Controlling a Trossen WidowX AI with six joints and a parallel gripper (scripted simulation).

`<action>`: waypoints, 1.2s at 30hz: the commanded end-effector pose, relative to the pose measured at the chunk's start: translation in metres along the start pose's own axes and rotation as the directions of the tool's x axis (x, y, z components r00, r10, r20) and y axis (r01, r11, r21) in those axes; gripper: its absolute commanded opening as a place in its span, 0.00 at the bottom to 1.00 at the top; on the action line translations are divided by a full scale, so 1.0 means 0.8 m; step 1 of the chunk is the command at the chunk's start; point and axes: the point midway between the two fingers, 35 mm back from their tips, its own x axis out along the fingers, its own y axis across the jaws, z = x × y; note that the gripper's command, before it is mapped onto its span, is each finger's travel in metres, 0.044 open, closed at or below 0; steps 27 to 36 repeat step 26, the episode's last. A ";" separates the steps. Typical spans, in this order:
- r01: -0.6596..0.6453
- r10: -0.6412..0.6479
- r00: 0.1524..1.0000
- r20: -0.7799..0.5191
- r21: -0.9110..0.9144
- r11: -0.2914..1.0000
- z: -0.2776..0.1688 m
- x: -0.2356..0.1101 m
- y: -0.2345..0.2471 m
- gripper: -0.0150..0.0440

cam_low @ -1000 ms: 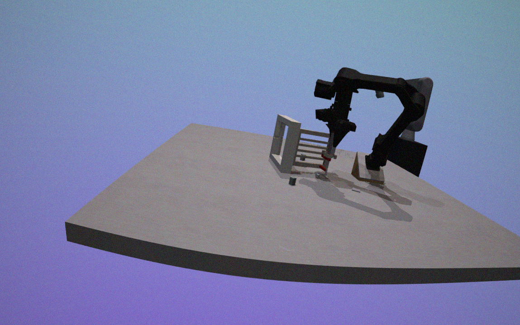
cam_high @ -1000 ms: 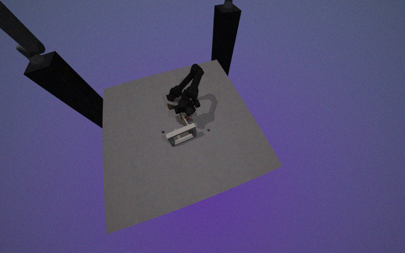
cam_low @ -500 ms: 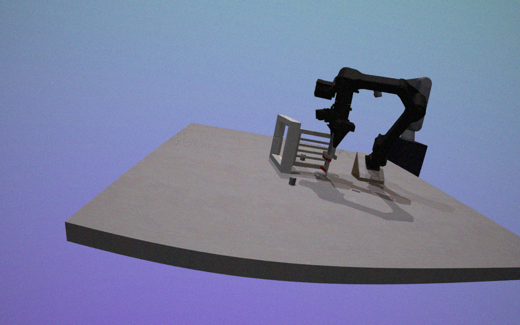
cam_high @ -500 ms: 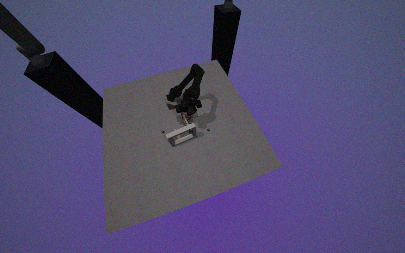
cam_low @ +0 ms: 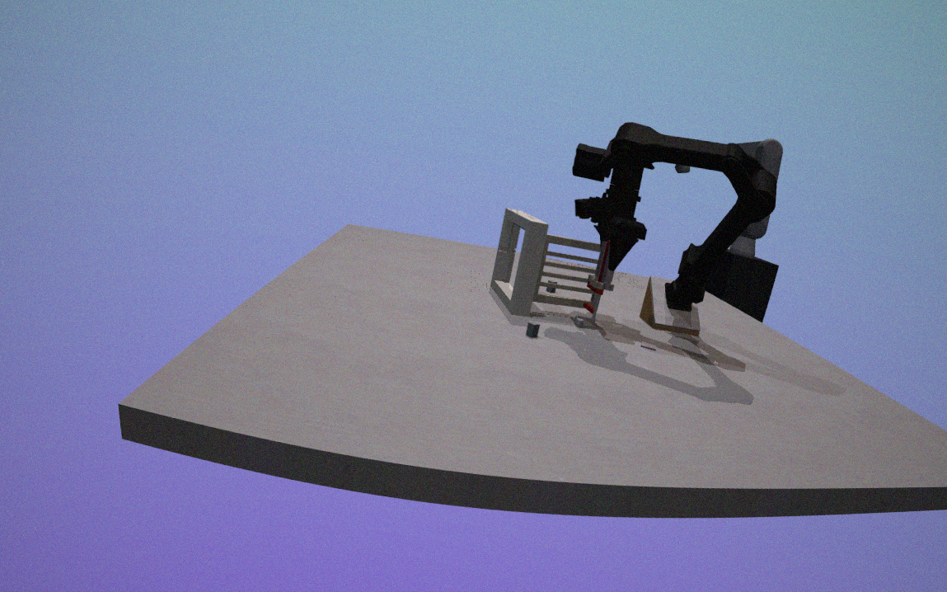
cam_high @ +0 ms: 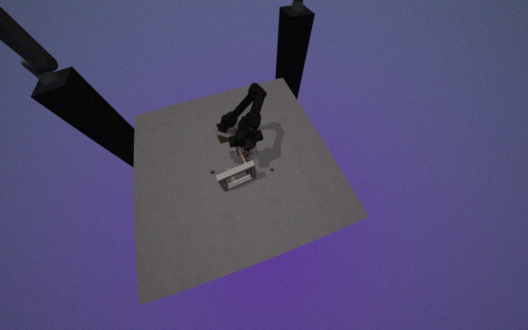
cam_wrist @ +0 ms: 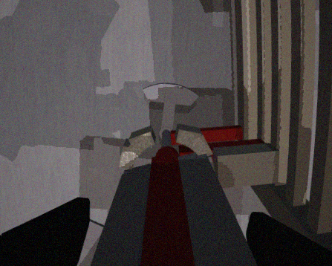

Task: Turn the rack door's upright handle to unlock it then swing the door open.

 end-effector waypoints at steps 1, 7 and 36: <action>0.005 -0.005 1.000 0.015 0.004 1.000 0.000 -0.006 0.001 0.75; 0.018 -0.019 0.999 0.049 0.014 1.000 0.000 -0.019 0.001 0.75; 0.061 -0.068 0.986 0.154 0.050 0.997 -0.004 -0.061 0.002 0.75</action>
